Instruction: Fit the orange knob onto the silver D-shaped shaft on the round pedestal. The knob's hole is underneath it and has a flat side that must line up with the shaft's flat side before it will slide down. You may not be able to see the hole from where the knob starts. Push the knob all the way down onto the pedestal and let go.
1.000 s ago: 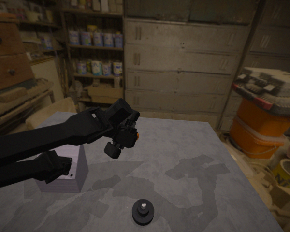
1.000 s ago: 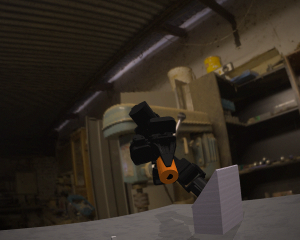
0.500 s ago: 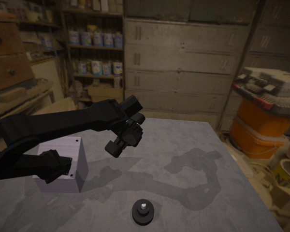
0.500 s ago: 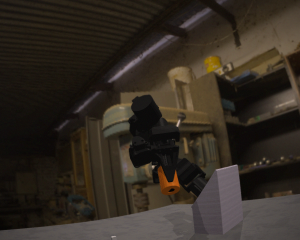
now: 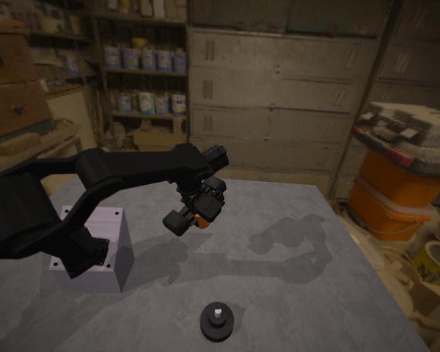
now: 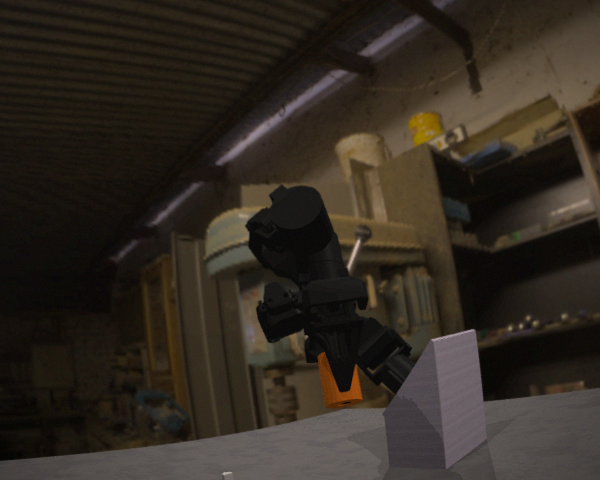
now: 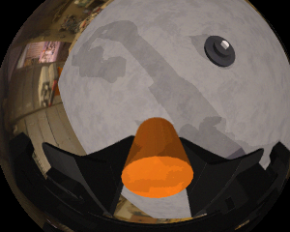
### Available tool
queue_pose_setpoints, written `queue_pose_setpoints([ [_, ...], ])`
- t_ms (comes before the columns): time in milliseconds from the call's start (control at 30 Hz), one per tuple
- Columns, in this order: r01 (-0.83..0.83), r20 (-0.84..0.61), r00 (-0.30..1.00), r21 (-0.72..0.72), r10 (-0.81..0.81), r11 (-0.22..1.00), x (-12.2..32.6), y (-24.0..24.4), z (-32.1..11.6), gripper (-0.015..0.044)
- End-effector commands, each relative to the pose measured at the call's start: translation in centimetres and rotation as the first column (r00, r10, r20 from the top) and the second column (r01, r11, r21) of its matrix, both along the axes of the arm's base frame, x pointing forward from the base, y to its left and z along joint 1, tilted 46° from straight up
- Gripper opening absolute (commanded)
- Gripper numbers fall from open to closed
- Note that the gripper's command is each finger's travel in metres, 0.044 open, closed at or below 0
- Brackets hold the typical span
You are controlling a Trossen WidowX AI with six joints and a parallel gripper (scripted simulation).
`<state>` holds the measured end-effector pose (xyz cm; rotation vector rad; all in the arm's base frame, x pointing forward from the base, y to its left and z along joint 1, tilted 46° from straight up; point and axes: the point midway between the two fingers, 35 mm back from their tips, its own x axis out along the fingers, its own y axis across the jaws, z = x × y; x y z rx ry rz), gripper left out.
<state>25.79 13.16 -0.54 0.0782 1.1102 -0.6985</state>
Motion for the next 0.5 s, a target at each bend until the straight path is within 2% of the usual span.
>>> queue_pose_setpoints([
  [0,0.032,-0.015,0.999,-0.047,-0.033,0.998,0.4,-0.1,-0.3,0.0000],
  [467,0.113,-0.075,0.988,-0.219,-0.132,0.969,0.9,-1.2,-2.0,0.0000],
])
